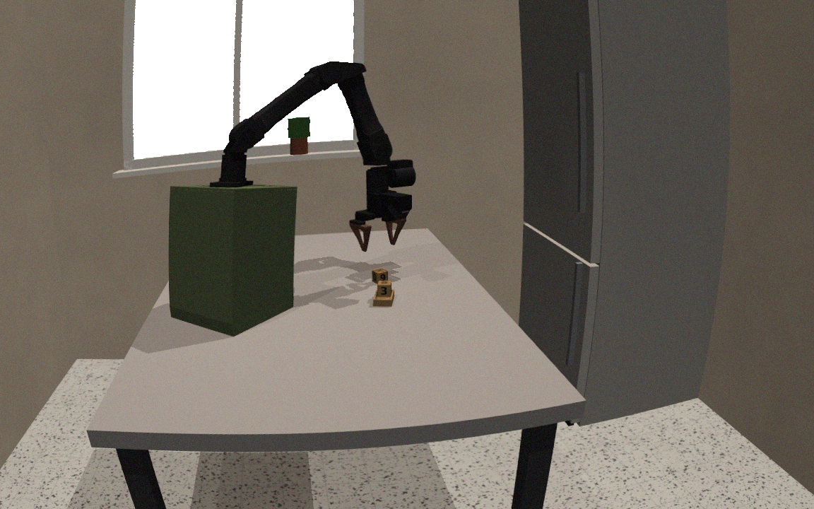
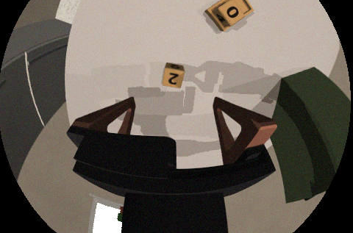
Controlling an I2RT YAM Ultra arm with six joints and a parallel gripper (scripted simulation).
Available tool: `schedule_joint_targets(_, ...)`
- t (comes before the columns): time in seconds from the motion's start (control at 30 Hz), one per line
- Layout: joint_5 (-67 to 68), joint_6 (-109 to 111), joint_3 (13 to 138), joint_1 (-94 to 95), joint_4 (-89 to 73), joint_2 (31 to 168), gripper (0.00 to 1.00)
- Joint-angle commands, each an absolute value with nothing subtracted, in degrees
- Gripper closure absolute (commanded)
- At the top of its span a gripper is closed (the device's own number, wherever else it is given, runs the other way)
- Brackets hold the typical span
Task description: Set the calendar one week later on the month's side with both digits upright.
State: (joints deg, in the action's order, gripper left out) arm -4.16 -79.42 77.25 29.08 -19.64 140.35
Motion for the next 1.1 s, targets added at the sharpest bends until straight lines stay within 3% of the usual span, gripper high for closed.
schedule_joint_targets(0.0, -4.19, -86.89, 77.32, 29.04, -19.55, 139.95, 0.0)
schedule_joint_targets(0.3, -4.19, -90.59, 77.3, 29.04, -19.51, 139.97, 0.0)
schedule_joint_targets(0.33, -4.19, -90.59, 77.3, 29.04, -19.51, 139.97, 0.53)
schedule_joint_targets(1.07, -4.19, -90.59, 77.3, 29.04, -19.51, 139.97, 0.53)
